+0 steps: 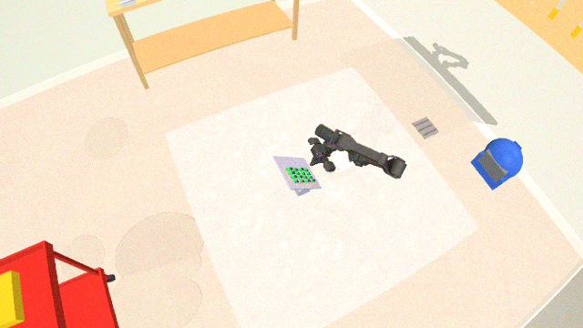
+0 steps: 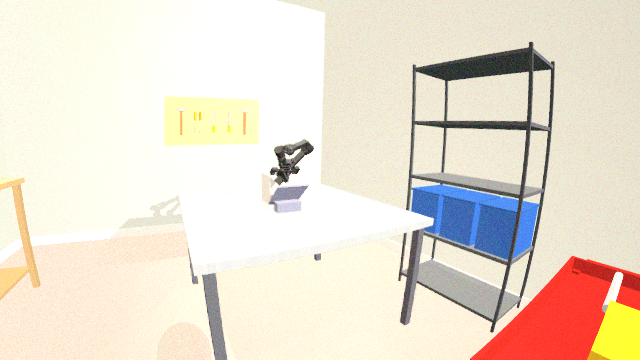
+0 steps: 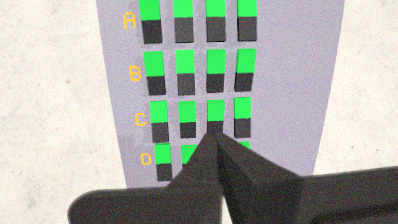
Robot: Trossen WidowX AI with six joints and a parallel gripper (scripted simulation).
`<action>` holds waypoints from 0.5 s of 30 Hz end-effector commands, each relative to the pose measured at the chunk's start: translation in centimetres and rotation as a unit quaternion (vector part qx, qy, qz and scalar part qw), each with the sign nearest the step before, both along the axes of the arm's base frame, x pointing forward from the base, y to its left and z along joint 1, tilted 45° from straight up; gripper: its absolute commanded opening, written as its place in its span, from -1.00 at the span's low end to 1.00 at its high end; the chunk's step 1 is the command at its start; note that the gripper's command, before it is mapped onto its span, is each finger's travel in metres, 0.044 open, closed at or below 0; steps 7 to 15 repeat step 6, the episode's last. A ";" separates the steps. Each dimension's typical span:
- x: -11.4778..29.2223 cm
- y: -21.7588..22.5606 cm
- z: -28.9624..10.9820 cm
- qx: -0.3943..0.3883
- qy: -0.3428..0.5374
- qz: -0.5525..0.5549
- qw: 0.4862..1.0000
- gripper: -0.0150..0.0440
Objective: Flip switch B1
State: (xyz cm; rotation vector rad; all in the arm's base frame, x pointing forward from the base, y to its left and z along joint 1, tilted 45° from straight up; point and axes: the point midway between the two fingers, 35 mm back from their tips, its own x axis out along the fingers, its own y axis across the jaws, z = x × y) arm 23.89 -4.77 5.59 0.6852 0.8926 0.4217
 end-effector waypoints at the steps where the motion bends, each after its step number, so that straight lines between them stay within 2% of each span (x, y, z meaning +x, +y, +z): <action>1: 0.0 0.0 0.0 0.001 -0.001 0.001 1.000 -0.49; 15: 0.0 0.0 0.0 0.001 -0.001 0.001 1.000 -0.49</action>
